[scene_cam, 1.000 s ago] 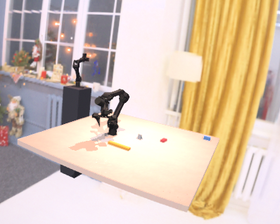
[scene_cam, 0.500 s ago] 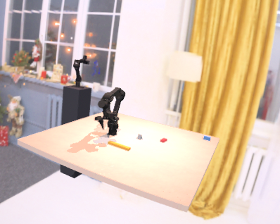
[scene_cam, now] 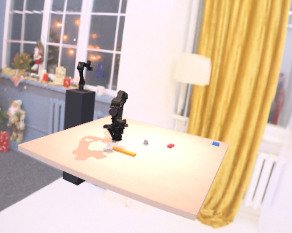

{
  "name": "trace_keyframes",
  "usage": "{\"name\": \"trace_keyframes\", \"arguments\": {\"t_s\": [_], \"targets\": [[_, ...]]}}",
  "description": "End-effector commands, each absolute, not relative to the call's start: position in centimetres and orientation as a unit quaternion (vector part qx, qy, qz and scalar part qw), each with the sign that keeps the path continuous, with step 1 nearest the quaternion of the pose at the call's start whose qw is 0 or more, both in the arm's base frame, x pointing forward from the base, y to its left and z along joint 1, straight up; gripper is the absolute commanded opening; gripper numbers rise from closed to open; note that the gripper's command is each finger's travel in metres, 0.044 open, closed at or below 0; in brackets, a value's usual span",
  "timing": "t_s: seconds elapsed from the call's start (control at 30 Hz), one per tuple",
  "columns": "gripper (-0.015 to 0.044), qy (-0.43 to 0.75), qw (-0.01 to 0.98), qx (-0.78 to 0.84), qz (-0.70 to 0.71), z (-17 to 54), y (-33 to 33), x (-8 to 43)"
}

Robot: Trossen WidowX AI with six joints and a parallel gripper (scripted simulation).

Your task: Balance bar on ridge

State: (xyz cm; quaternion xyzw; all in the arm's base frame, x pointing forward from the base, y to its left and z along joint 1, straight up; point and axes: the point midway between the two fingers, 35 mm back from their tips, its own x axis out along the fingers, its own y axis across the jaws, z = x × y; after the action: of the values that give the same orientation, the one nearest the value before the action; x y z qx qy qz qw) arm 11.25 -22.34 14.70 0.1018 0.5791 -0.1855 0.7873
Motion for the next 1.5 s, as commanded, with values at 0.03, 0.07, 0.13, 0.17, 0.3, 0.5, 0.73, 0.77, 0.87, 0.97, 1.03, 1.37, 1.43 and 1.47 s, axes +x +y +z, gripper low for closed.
{"name": "trace_keyframes", "arguments": {"t_s": [0.03, 0.07, 0.13, 0.17, 0.3, 0.5, 0.73, 0.77, 0.87, 0.97, 1.03, 1.37, 1.43, 1.47], "targets": [[0.0315, 0.593, 0.782, 0.091, -0.169, 14.7, -22.5, 12.5], [0.0315, 0.597, 0.780, 0.089, -0.164, 14.6, -22.4, 12.8], [0.0315, 0.605, 0.776, 0.085, -0.153, 14.4, -22.4, 13.4], [0.0315, 0.610, 0.774, 0.083, -0.147, 14.3, -22.3, 13.7], [0.0315, 0.626, 0.766, 0.073, -0.124, 14.0, -22.1, 14.9], [0.0315, 0.651, 0.752, 0.056, -0.090, 13.3, -21.5, 16.9], [0.0315, 0.679, 0.732, 0.032, -0.052, 12.5, -20.7, 19.1], [0.0315, 0.683, 0.729, 0.028, -0.047, 12.4, -20.5, 19.4], [0.0315, 0.694, 0.719, 0.016, -0.031, 12.0, -20.1, 20.4], [0.0315, 0.700, 0.714, 0.010, -0.024, 11.8, -19.8, 20.9], [0.0315, 0.700, 0.714, 0.010, -0.024, 11.5, -19.8, 20.9], [0.0315, 0.700, 0.714, 0.010, -0.024, 7.3, -19.9, 20.9], [0.0315, 0.700, 0.714, 0.010, -0.024, 7.3, -19.9, 20.9], [0.0315, 0.700, 0.714, 0.010, -0.024, 7.2, -19.9, 20.9]]}}
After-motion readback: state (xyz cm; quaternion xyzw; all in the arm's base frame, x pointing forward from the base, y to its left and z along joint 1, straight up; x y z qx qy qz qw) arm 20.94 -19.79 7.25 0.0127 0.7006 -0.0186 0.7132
